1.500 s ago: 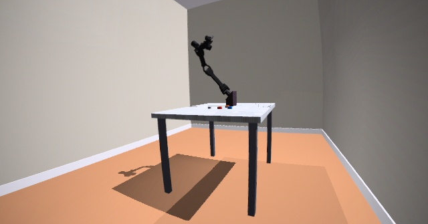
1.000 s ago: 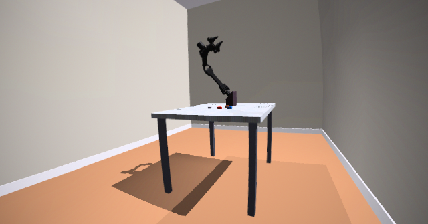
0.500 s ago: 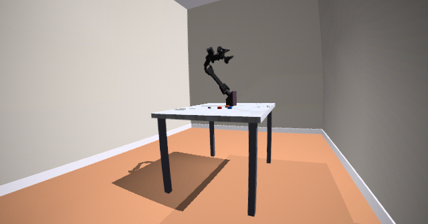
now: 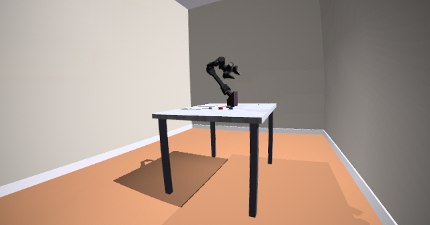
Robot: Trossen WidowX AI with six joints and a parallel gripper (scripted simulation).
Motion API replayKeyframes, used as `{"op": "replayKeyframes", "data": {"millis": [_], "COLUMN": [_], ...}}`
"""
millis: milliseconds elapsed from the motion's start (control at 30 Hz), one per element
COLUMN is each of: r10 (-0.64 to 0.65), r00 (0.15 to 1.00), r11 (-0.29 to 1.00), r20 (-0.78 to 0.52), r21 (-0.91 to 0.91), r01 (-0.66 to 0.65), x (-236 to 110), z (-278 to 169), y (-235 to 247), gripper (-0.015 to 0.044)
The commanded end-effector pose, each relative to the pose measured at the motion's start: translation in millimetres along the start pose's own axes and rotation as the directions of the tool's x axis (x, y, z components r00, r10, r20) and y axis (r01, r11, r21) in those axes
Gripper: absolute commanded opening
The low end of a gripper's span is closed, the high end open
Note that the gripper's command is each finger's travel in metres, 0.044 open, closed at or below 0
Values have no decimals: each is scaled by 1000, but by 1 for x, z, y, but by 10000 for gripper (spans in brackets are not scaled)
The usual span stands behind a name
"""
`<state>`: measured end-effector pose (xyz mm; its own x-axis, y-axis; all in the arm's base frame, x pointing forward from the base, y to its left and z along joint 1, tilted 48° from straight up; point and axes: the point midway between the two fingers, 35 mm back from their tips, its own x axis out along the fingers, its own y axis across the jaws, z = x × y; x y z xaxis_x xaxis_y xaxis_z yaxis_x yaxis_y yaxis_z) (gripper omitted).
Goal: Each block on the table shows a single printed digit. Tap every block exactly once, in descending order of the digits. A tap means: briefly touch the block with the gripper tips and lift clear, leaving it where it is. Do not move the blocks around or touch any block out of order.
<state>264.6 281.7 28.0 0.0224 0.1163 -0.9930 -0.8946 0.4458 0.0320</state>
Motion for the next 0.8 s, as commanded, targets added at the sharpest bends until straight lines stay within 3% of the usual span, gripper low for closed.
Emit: {"op": "replayKeyframes", "data": {"millis": [0, 167, 333, 400, 767], "r10": [-143, -271, -410, -434, -434], "r00": [943, 815, 620, 584, 584], "r11": [912, 711, 420, 367, 367], "r20": [-301, -512, -668, -686, -686], "r21": [331, 463, 466, 457, 457], "r01": [244, 528, 779, 810, 810], "x": [26, 27, 15, 12, 12], "z": [-75, -133, -185, -193, -193], "y": [-12, -23, -34, -36, -36], "gripper": [400, 400, 400, 400, 400]}}
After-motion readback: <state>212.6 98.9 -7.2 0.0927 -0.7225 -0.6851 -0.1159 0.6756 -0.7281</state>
